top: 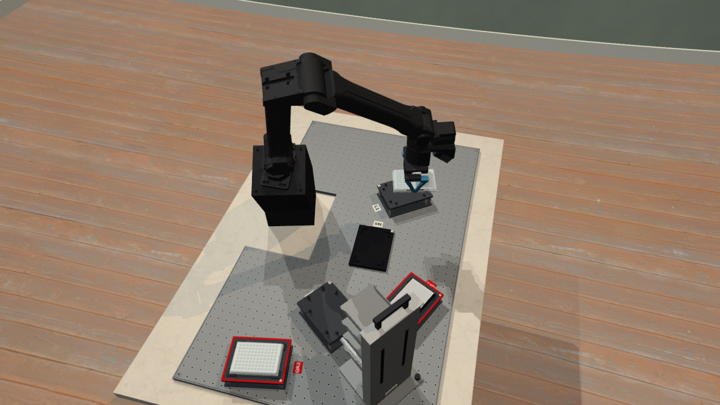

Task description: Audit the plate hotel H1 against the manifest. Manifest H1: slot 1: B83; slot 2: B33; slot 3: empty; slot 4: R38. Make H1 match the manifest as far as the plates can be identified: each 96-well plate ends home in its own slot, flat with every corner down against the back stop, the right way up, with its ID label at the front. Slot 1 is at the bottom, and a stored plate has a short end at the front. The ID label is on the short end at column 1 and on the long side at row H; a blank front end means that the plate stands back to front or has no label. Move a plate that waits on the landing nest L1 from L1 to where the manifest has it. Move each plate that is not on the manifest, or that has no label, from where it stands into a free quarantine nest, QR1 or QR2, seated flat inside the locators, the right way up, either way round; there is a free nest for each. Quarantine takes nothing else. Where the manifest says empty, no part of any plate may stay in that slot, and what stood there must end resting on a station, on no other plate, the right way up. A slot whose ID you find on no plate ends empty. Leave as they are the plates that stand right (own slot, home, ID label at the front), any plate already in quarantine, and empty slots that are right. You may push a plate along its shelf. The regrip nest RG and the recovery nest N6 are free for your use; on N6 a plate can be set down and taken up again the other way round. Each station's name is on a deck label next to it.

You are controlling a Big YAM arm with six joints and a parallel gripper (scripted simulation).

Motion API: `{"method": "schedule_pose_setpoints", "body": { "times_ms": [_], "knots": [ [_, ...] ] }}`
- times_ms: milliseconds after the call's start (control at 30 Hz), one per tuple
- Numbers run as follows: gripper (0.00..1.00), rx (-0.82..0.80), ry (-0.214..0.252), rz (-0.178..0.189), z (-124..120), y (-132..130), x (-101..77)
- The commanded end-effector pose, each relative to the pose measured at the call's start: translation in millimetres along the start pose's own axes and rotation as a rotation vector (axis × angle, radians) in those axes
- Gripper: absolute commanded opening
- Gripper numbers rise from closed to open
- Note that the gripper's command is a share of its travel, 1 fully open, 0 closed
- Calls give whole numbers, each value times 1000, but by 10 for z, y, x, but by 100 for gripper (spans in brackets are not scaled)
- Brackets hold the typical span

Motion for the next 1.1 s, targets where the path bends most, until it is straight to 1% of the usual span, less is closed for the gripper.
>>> {"method": "schedule_pose_setpoints", "body": {
  "times_ms": [0,67,100,133,567,633,667,700,733,800,867,933,1033,1067],
  "knots": [
    [86,69,-33,6,57,-158,-64],
    [86,69,-33,6,57,-158,-64],
    [86,85,-31,6,124,-165,-37],
    [86,101,-29,5,47,-218,-50],
    [86,314,-30,4,-44,-651,-50],
    [86,314,-30,4,-44,-651,-50],
    [86,307,-15,1,-14,-648,19],
    [86,304,-16,1,-64,-690,4],
    [86,294,-32,4,-61,-753,-58],
    [86,293,-32,4,-75,-819,-58],
    [86,299,-44,6,-28,-900,-92],
    [86,293,-32,4,-101,-950,-58],
    [86,293,-32,3,-121,-1048,-55],
    [86,288,-22,2,-133,-1064,-21]
  ]
}}
Point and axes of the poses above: the point where the finger pads meet when closed, its own x axis out along the fingers, its own y axis across the jaws, z = x × y, the point moved 4 cm from there along -x, back along the fingers, and after that the axes turned 6 degrees about x, right-handed, at the moved point
